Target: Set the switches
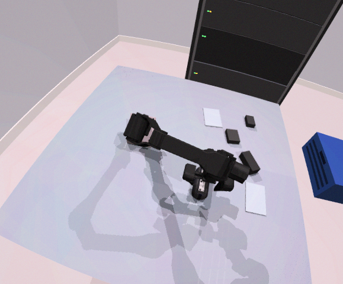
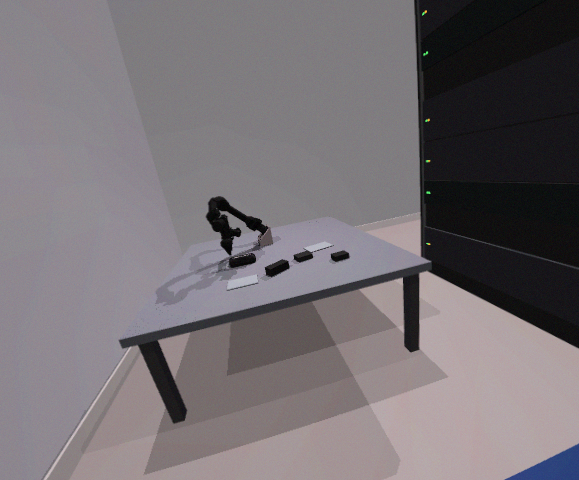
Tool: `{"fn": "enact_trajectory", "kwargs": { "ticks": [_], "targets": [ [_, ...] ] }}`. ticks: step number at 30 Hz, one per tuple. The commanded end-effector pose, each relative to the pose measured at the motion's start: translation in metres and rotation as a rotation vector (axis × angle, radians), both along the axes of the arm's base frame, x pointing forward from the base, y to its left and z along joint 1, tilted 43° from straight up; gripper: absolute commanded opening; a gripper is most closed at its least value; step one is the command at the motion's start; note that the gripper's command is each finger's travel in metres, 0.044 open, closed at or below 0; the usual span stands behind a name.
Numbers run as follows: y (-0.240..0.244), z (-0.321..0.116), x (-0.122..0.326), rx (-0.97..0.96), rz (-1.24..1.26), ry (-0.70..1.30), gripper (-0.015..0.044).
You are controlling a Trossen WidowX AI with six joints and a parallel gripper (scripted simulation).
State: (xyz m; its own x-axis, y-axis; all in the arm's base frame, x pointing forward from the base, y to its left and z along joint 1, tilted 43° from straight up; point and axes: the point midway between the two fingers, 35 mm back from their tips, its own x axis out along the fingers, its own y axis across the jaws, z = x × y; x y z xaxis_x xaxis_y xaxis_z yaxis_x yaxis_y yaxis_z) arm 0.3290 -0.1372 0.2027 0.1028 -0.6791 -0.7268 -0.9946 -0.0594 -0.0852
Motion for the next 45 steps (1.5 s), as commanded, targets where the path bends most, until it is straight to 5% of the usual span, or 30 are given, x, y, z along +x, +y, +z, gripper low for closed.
{"fn": "enact_trajectory", "kwargs": {
  "ticks": [1, 37, 41, 45],
  "targets": [
    [-0.003, -0.002, 0.001, -0.005, 0.004, 0.010, 0.0440],
    [-0.042, -0.042, 0.006, -0.010, 0.005, 0.008, 0.0440],
    [-0.042, -0.042, 0.006, -0.010, 0.005, 0.008, 0.0335],
    [-0.042, -0.042, 0.006, -0.010, 0.005, 0.008, 0.0325]
  ]
}}
